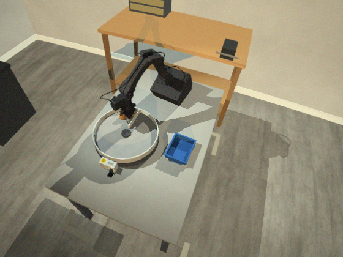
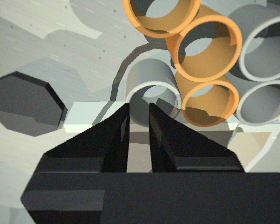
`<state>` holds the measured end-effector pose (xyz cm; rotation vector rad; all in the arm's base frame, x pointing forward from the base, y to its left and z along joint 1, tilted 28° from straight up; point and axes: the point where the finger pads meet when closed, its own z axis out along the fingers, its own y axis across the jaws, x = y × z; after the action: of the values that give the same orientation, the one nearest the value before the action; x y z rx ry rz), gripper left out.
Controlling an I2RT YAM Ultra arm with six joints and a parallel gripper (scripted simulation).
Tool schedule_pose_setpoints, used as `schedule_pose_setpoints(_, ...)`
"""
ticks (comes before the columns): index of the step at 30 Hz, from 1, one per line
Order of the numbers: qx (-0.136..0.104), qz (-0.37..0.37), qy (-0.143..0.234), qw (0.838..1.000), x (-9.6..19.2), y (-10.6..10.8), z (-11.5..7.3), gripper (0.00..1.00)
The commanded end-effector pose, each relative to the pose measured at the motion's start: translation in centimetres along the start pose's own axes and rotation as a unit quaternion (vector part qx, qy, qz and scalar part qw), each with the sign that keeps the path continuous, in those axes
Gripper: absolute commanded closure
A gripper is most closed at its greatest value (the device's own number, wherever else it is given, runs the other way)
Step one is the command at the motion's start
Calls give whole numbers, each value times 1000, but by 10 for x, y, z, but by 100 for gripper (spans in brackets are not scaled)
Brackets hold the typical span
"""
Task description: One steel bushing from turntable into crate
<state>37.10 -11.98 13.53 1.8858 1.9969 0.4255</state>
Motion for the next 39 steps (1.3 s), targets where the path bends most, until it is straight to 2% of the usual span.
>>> schedule_pose_setpoints(1,-36,-3,-23,999,-9,18,-18,85)
schedule_pose_setpoints(32,-33,-2,-22,999,-8,17,-18,85)
schedule_pose_setpoints(39,-19,0,-18,1000,-10,13,-16,85)
